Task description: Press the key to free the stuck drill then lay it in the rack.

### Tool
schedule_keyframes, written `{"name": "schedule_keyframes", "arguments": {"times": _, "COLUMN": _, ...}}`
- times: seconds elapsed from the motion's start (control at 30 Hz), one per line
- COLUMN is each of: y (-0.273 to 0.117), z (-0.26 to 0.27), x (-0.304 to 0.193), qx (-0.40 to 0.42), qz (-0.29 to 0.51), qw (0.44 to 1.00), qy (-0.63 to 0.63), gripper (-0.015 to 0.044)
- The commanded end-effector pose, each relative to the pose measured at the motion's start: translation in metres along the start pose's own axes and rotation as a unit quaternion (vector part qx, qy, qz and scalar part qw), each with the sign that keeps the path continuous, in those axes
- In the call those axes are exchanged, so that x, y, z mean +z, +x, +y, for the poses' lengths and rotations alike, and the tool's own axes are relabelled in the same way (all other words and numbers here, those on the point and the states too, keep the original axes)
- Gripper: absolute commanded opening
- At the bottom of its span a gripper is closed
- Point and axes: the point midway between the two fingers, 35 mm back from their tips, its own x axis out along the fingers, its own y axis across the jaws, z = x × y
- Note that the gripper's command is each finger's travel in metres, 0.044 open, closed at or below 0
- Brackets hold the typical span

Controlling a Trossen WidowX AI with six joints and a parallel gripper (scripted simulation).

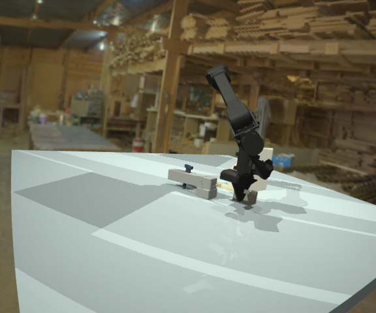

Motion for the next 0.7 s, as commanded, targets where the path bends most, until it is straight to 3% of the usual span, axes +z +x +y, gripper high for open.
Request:
{"name": "schedule_keyframes", "arguments": {"times": 0.0, "y": 0.001, "z": 0.001, "x": 0.008, "qx": 0.002, "qz": 0.000, "qw": 1.000, "qy": 0.001, "gripper": 0.0000}}
{"name": "schedule_keyframes", "arguments": {"times": 0.67, "y": -0.008, "z": 0.001, "x": 0.016, "qx": 0.002, "qz": -0.001, "qw": 1.000, "qy": 0.001, "gripper": 0.0000}}
